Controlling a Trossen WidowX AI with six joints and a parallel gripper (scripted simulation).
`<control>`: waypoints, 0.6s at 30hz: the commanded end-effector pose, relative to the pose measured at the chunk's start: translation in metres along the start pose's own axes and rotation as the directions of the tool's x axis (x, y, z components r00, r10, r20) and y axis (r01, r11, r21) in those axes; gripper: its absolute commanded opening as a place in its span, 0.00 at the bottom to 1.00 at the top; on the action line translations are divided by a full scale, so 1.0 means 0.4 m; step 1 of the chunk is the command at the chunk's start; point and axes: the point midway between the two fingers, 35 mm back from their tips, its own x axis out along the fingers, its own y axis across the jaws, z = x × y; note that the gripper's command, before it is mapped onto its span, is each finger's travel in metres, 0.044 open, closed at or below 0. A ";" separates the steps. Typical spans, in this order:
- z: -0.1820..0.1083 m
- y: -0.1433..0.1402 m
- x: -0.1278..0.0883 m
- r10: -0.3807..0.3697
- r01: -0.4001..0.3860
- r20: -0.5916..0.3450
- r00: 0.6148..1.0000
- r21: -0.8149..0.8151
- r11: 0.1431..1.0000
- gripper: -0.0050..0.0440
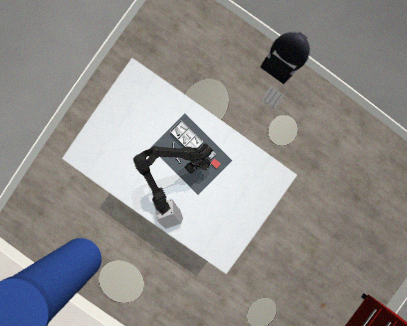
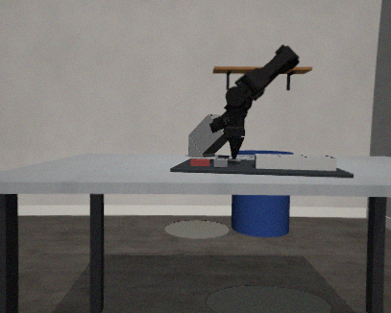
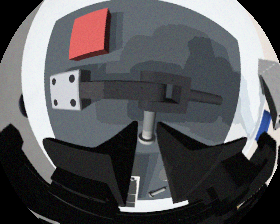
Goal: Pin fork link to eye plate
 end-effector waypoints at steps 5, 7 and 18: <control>0.001 -0.005 0.020 -0.009 0.009 -0.017 1.000 0.007 1.000 0.30; 0.001 -0.005 0.020 -0.009 0.009 -0.017 1.000 0.007 1.000 0.30; 0.001 -0.005 0.020 -0.009 0.009 -0.017 1.000 0.007 1.000 0.30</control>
